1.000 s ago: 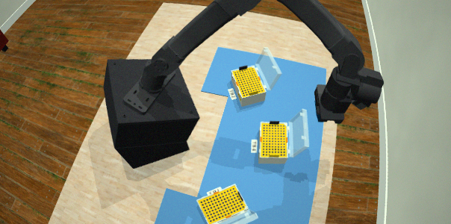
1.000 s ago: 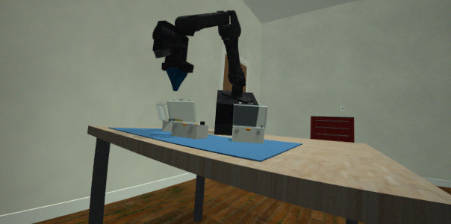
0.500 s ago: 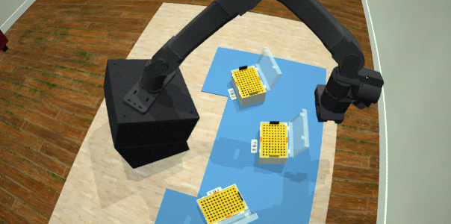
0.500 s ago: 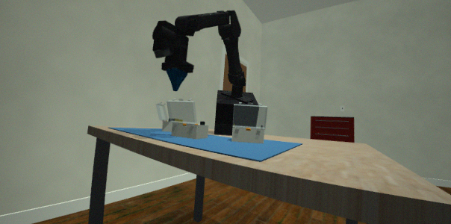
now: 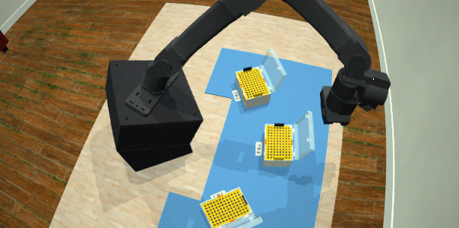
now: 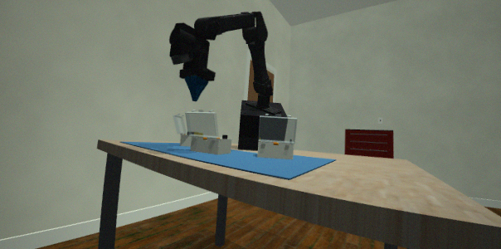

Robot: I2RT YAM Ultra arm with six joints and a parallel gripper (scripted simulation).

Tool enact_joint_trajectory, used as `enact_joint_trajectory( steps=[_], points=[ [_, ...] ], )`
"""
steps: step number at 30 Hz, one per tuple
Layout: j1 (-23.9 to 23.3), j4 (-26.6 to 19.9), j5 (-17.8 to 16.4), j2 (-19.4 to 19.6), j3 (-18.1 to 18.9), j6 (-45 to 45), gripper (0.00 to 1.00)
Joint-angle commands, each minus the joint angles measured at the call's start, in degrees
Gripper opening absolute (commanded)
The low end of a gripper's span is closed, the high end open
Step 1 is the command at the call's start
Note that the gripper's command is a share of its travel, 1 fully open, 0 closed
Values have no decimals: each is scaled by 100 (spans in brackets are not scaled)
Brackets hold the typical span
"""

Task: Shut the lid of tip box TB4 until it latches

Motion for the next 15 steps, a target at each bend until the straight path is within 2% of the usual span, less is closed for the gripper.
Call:
enact_joint_trajectory(
  steps=[1, 7, 9, 15],
  points=[
    [-108, 76, -5, -153, 166, -28, 0],
    [-102, 121, 1, -59, 155, -8, 0],
    [-79, 174, 14, 78, -90, 36, 0],
    [69, 354, 23, 62, -152, 88, 0]
  ],
)
